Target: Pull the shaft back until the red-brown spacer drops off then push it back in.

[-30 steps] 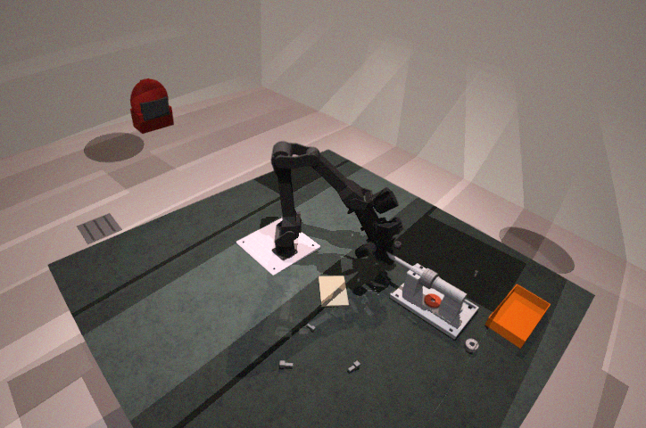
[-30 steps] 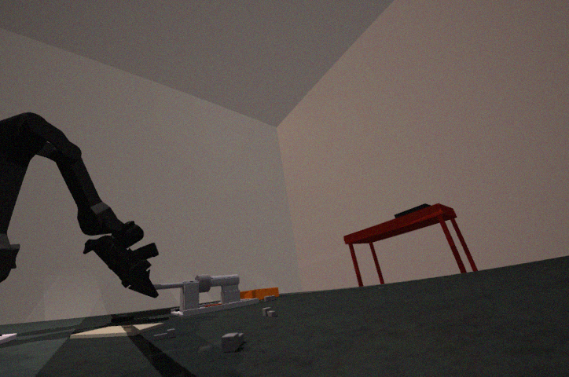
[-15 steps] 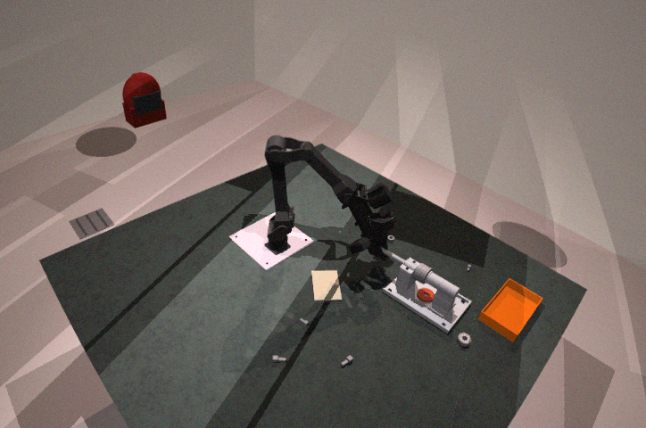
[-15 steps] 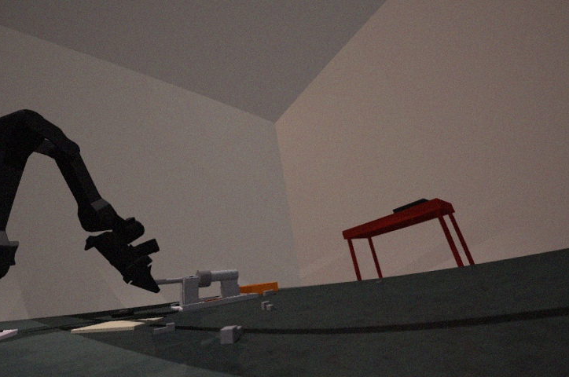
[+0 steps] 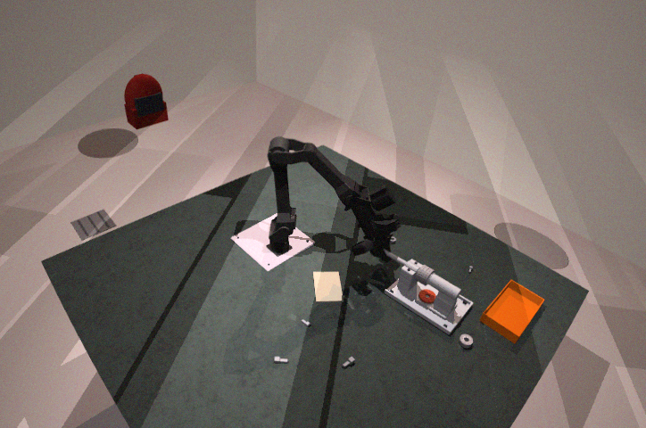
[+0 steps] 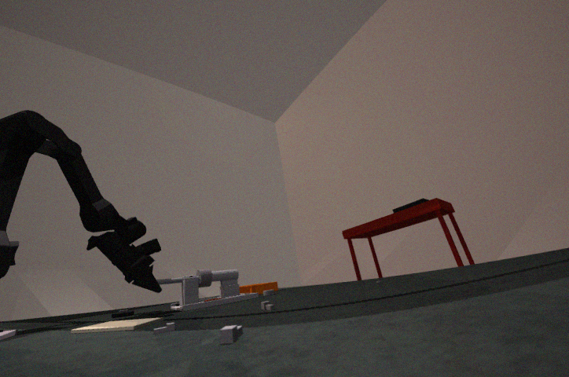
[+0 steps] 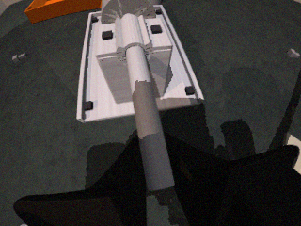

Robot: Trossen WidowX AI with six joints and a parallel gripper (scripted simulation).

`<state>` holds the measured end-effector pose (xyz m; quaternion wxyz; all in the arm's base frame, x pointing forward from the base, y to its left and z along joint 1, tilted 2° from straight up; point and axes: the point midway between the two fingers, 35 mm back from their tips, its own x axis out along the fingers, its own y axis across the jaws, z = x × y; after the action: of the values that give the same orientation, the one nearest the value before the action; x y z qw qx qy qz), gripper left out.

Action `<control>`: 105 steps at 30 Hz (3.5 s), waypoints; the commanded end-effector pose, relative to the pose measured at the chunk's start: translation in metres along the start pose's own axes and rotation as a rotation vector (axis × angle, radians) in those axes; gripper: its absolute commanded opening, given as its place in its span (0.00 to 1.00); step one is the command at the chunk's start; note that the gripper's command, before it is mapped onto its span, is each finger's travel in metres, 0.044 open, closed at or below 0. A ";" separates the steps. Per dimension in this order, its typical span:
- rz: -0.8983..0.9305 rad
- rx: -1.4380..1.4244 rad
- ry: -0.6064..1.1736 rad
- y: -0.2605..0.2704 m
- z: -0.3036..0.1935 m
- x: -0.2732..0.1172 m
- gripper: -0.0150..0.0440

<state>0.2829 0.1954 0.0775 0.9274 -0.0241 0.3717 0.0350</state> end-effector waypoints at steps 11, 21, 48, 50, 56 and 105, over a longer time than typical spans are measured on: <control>0.001 0.002 -0.007 0.000 0.006 0.003 0.25; 0.001 0.002 -0.007 0.000 0.008 0.005 0.25; 0.001 0.002 -0.008 0.000 0.014 0.011 0.25; 0.001 0.002 -0.008 0.000 0.015 0.012 0.25; 0.001 0.002 -0.008 0.000 0.016 0.013 0.25; 0.001 0.002 -0.010 0.000 0.027 0.023 0.25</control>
<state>0.3153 0.1985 0.0791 0.9280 -0.0237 0.3700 0.0366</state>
